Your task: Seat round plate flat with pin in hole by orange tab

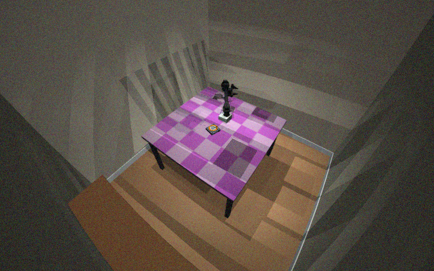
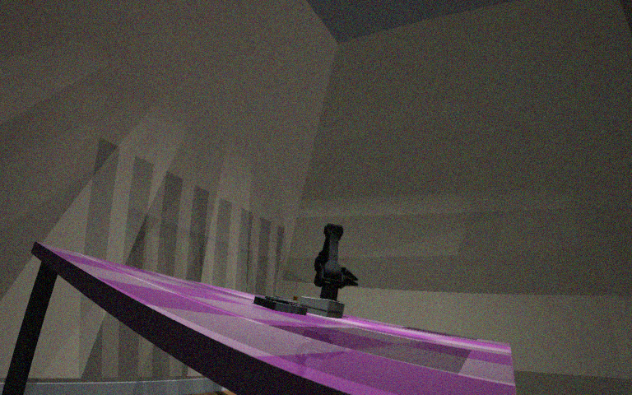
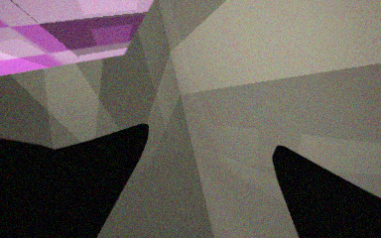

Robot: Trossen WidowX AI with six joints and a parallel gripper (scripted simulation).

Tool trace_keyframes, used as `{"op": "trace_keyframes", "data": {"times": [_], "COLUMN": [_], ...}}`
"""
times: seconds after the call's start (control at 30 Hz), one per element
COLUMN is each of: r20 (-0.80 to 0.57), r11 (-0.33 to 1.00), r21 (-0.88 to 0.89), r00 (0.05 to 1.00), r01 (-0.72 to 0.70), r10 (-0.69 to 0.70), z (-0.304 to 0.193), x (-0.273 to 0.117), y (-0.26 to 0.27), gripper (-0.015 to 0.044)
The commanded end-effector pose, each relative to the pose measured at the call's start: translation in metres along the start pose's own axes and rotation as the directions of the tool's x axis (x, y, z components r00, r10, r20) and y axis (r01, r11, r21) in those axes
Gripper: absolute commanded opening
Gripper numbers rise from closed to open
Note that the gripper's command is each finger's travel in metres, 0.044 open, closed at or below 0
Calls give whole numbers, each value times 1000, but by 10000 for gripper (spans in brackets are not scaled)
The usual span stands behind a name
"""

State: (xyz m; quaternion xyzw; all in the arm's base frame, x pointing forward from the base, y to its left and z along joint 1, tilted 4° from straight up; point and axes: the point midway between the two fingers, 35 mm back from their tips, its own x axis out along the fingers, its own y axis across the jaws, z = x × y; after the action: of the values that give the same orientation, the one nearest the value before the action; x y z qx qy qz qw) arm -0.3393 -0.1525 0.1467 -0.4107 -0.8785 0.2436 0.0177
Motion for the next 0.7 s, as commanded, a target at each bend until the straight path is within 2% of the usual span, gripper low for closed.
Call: {"op": "trace_keyframes", "data": {"times": [0.0,0.07,0.23,0.3,0.47,0.67], "r20": [6,51,237,261,436,592], "r11": [1000,998,996,995,982,968], "r21": [-6,-57,-2,6,59,83], "r00": [1000,999,968,960,880,770], "r01": [-2,-16,91,103,178,236], "r10": [2,19,-88,-101,-186,-238], "z": [1,11,30,31,38,37], "x": [-1,-13,-96,-107,-181,-242], "y": [1,11,25,29,61,104], "gripper": [374,321,190,137,6,0]}}
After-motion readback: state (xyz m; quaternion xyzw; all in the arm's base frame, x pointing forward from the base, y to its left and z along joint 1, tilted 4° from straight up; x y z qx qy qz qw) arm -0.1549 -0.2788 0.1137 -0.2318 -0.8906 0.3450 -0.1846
